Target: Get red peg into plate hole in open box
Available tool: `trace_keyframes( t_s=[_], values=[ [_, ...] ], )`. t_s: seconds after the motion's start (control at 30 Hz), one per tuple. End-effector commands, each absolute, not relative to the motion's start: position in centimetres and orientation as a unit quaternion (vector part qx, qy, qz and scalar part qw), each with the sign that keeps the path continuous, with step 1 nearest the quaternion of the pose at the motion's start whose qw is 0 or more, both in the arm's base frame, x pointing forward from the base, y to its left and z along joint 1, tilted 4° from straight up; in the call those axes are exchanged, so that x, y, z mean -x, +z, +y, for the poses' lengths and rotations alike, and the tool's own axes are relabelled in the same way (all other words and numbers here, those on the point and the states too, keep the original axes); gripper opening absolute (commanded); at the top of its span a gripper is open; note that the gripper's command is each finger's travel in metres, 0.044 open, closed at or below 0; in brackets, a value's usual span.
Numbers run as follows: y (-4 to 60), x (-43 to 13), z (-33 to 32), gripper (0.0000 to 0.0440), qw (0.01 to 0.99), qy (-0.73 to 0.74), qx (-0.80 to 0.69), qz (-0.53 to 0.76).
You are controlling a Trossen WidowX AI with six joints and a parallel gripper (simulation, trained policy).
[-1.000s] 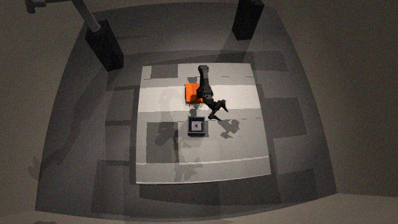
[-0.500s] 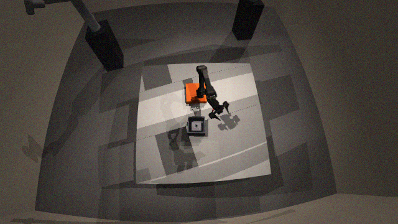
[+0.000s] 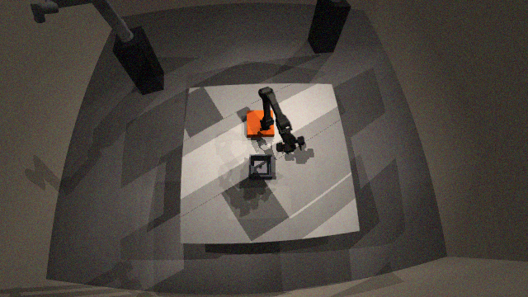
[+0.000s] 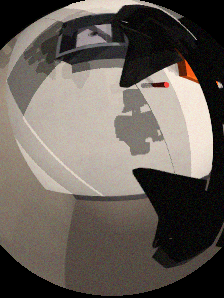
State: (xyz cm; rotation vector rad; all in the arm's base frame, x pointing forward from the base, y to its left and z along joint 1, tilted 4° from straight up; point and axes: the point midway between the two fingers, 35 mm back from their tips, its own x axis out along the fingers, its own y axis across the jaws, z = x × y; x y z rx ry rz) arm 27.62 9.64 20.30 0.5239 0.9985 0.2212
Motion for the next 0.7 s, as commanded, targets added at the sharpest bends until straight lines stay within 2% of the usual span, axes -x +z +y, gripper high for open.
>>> trace_keyframes(
  t_s=[0.0,0.67],
  values=[
    [18.5,-26.5,9.7,0.0440,0.818,0.064,-0.261,0.509],
    [10.3,-19.9,8.8,0.0440,0.691,-0.213,-0.302,0.621]
  ],
)
